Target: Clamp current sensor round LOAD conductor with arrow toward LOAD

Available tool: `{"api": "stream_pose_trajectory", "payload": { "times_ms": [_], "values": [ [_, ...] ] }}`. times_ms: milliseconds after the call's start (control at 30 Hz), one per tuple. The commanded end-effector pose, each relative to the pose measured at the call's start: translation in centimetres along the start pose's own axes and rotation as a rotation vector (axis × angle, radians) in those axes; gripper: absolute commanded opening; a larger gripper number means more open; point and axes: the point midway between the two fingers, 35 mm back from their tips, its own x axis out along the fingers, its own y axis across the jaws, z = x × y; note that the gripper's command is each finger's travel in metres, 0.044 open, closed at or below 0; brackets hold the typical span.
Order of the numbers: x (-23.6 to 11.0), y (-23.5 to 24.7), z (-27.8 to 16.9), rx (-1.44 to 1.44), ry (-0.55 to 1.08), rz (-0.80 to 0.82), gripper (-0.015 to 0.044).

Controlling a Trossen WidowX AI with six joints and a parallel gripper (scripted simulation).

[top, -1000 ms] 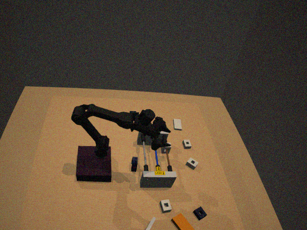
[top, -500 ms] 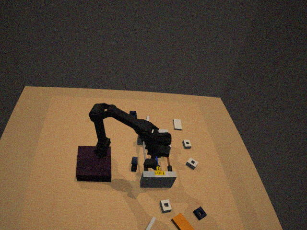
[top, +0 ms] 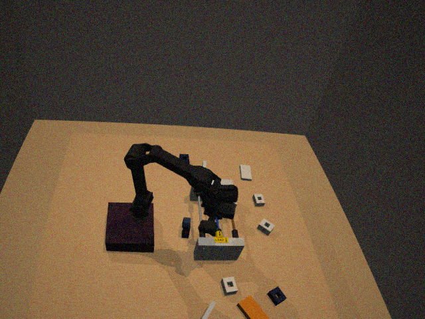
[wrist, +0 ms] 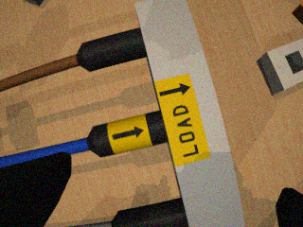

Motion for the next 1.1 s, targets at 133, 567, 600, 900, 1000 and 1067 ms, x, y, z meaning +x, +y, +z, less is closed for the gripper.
{"api": "stream_pose_trajectory", "payload": {
  "times_ms": [133,567,600,900,1000,1067],
  "values": [
    [0.9,2.5,-3.4,-0.074,0.097,0.028,0.044],
    [2.3,7.0,-15.3,-0.324,0.4,0.071,0.044],
    [2.3,7.0,-15.3,-0.324,0.4,0.071,0.044],
    [3.6,7.1,-15.7,-0.324,0.4,0.07,0.044],
    [4.0,7.1,-15.9,-0.324,0.4,0.07,0.044],
    [4.3,7.1,-16.0,-0.324,0.4,0.07,0.044]
  ]
}}
